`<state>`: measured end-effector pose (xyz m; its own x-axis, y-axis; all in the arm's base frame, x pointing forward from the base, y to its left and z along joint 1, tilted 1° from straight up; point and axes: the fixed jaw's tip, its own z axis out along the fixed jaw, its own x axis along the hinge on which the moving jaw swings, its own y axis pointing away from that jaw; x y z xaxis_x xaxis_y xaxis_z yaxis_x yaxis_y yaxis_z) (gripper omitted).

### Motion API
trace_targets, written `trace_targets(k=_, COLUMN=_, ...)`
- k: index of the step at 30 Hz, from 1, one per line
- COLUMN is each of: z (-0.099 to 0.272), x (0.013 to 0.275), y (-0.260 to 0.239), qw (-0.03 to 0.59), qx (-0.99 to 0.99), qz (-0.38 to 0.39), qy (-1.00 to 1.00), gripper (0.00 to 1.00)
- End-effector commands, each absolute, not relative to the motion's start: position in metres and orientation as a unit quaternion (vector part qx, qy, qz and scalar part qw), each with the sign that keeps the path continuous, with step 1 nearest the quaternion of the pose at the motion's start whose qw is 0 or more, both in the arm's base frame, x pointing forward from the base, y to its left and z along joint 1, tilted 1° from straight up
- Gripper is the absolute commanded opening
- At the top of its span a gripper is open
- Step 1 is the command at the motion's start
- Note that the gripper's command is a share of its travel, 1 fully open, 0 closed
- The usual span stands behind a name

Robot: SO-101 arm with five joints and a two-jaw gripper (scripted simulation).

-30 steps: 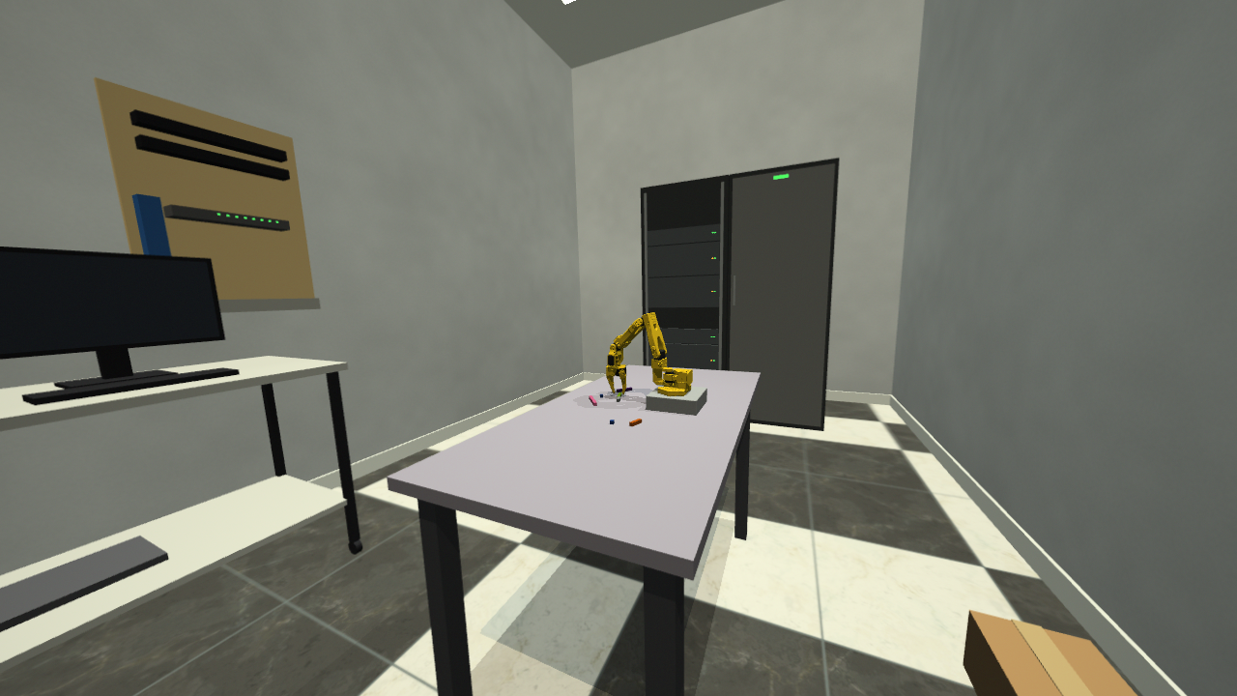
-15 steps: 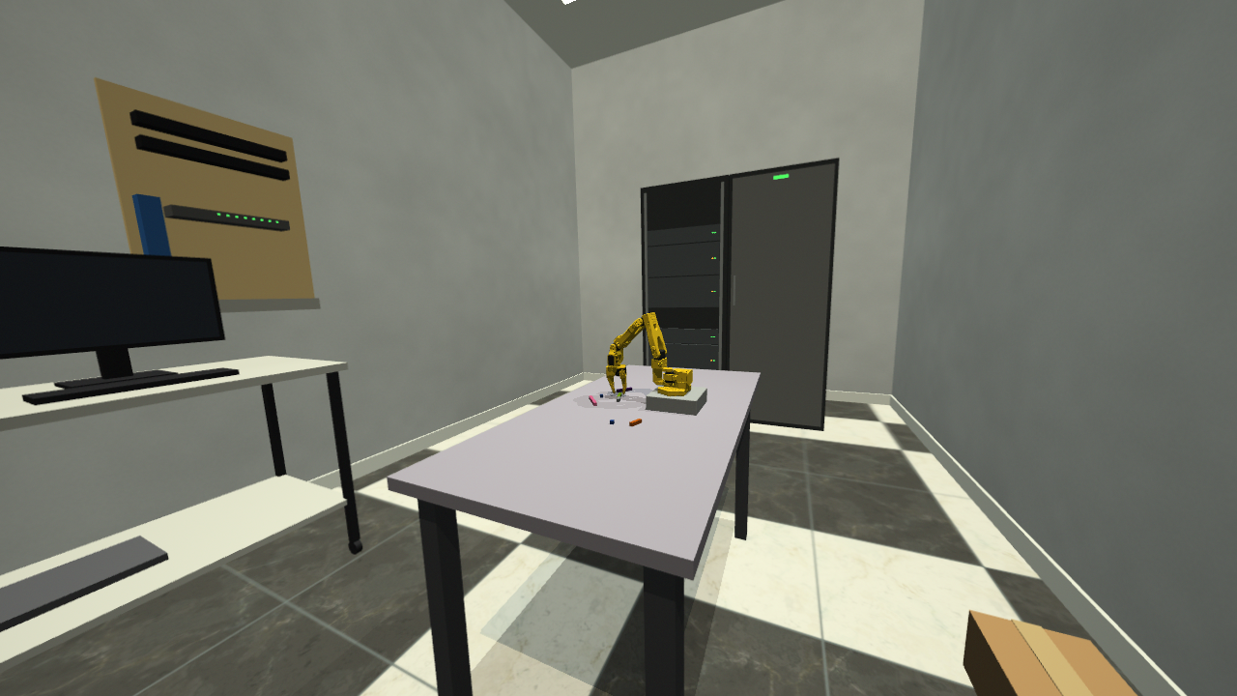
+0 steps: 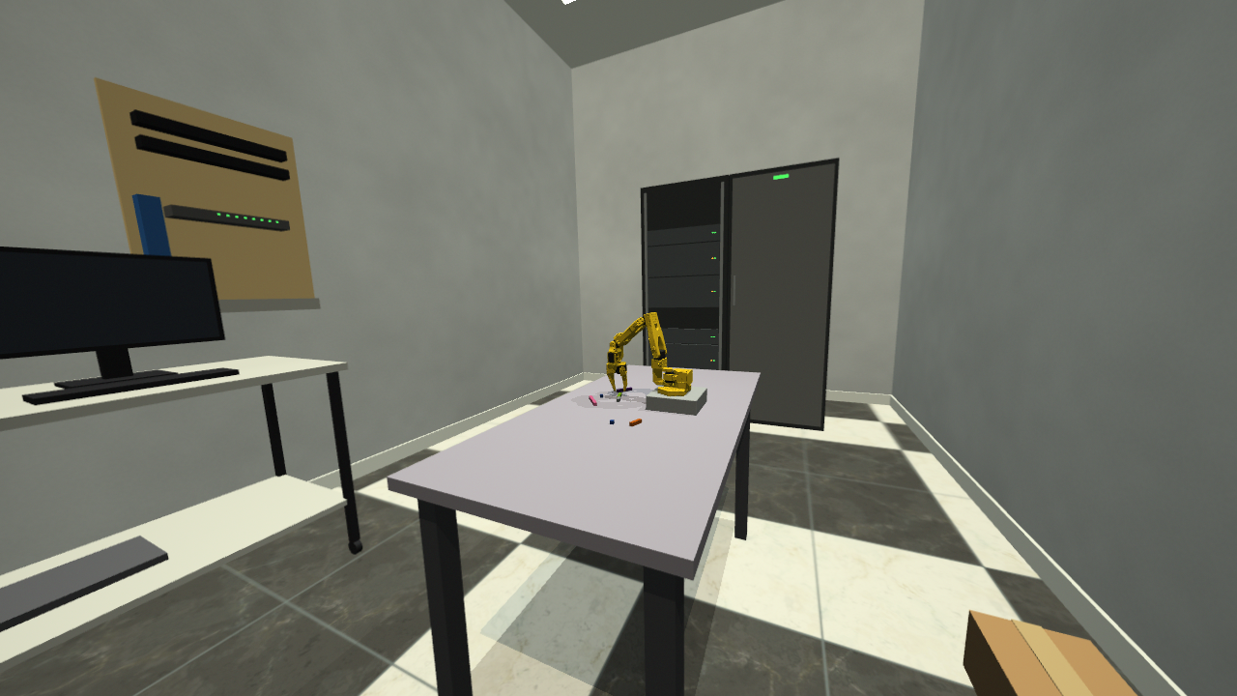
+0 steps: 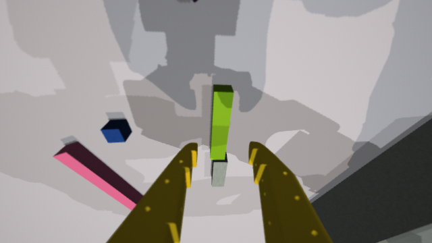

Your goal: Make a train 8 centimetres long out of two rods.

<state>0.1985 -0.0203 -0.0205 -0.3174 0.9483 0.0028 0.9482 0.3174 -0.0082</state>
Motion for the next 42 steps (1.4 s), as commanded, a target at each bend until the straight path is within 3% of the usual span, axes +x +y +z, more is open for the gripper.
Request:
trace_targets(k=1, z=-0.013, x=0.203, y=-0.019, qw=-0.006, qx=-0.583, qz=-0.003, qy=-0.813, gripper=0.17)
trace_targets(k=42, z=0.019, x=0.202, y=-0.019, qw=-0.006, qx=-0.583, qz=-0.003, qy=-0.813, gripper=0.17)
